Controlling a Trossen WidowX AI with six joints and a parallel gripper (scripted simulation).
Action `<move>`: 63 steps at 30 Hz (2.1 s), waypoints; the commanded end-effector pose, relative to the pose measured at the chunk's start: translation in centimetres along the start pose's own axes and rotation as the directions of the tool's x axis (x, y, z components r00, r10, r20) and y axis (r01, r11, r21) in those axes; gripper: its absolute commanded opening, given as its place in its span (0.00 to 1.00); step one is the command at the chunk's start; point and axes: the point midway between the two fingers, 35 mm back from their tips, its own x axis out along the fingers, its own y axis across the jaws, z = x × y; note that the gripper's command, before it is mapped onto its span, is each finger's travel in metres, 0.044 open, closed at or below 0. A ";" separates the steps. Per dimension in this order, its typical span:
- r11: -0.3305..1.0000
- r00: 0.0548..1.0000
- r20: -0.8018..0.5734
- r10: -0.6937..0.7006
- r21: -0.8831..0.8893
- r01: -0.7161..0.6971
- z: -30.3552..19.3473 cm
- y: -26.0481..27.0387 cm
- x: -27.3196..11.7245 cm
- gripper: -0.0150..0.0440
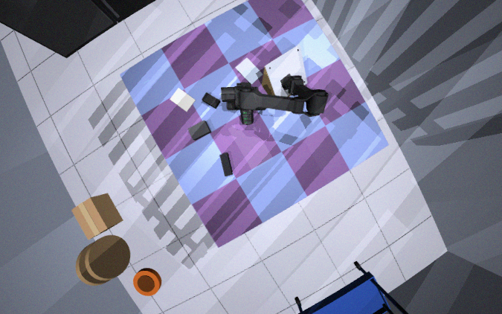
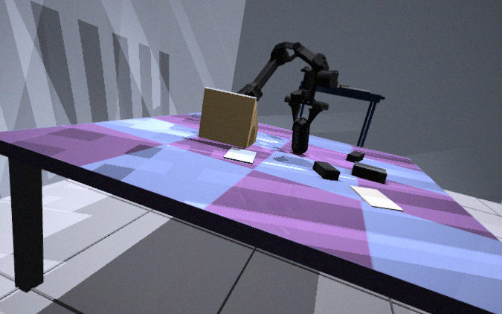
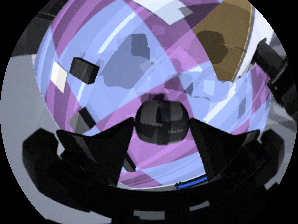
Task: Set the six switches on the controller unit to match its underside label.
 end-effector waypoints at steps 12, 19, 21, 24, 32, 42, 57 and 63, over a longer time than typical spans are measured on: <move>1.000 1.000 0.010 -0.014 -0.003 0.014 1.4 -0.3 0.8 0.83; 1.000 1.000 0.010 -0.014 -0.003 0.014 2.0 -0.3 0.9 0.83; 1.000 1.000 0.010 -0.014 -0.003 0.014 2.1 -0.3 1.0 0.83; 1.000 1.000 0.010 -0.014 -0.003 0.014 2.3 -0.3 1.0 0.83; 1.000 1.000 0.010 -0.014 -0.003 0.014 2.9 -0.3 1.2 0.83; 1.000 1.000 0.011 -0.014 -0.003 0.014 3.7 -0.3 1.5 0.83; 1.000 1.000 0.011 -0.014 -0.002 0.014 4.8 -0.3 2.0 0.83; 1.000 1.000 0.011 -0.014 -0.002 0.014 5.2 -0.3 2.2 0.83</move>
